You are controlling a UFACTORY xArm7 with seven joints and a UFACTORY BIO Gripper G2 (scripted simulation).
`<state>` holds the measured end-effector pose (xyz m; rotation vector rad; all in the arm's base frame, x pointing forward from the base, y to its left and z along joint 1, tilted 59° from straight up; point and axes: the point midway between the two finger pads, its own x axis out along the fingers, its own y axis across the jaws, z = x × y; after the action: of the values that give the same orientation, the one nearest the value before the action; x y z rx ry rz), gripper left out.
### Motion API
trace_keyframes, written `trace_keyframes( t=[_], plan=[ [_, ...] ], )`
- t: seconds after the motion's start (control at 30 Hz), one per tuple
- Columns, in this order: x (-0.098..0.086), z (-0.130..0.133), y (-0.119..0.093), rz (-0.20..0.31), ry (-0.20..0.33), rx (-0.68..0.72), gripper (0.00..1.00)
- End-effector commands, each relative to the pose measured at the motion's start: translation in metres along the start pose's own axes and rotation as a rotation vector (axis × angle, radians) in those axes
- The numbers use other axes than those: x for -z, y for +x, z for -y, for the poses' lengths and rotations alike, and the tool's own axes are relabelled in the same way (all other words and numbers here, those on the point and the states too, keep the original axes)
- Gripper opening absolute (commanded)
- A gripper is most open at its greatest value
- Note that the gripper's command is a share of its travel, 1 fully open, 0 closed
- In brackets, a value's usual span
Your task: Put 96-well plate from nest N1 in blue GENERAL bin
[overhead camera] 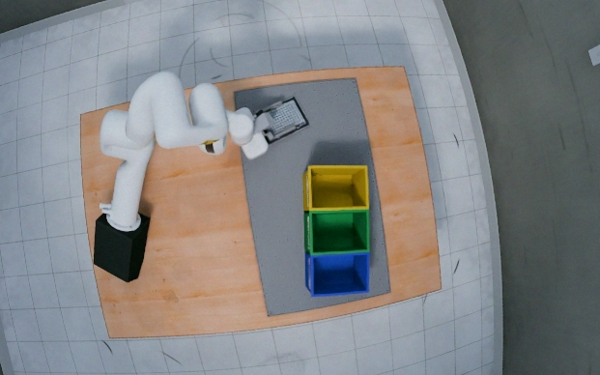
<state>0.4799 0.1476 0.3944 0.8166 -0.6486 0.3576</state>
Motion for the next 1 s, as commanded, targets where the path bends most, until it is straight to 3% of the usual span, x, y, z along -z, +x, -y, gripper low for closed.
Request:
trace_keyframes(
  t=[0.0, 0.23, 0.97],
  plan=[
    [-0.003, 0.0, 0.001, 0.002, -0.001, 0.001, 0.0],
    [-0.003, 0.0, 0.001, 0.002, -0.001, 0.001, 0.0],
    [-0.036, 0.0, 0.001, 0.002, -0.001, 0.001, 0.0]
  ],
)
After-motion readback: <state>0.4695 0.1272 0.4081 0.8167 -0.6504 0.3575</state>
